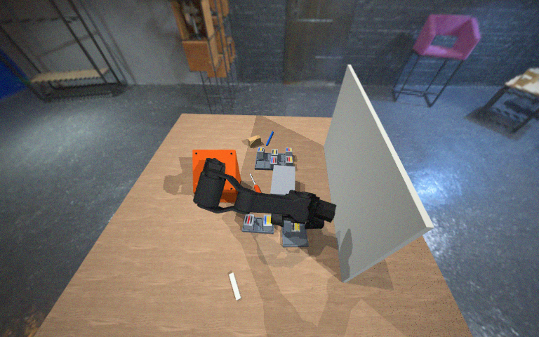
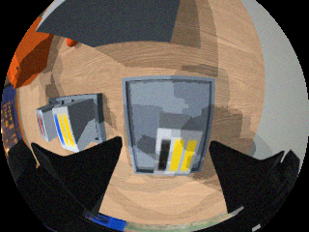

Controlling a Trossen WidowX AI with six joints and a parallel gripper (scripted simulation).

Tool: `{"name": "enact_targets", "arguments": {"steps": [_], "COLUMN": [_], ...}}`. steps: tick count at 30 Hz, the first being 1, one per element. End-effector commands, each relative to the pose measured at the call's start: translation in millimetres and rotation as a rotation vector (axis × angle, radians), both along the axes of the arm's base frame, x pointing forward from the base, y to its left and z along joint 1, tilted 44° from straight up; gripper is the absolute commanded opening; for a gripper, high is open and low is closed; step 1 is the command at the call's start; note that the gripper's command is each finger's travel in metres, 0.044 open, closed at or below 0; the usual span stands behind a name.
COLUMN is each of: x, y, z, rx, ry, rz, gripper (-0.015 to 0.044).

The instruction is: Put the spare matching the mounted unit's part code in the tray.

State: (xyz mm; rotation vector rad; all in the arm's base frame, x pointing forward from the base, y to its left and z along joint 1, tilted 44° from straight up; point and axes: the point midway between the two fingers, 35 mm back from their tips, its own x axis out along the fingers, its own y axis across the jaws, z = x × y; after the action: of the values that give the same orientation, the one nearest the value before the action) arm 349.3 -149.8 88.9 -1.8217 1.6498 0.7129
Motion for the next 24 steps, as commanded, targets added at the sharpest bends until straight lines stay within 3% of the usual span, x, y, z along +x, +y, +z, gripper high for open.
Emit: {"name": "enact_targets", "arguments": {"steps": [1,5,24], "x": [1.4,-8.8,-5.5], "y": [38.2,67.7,66.2], "z": [38.2,70.2,66.7], "rx": [0.001,-0.001,0.004], "ry": [-0.020,-0.018,-0.023], "rz": [0.013,0.017,0.029], "gripper": [0.0440,0.0440,0.0440]}}
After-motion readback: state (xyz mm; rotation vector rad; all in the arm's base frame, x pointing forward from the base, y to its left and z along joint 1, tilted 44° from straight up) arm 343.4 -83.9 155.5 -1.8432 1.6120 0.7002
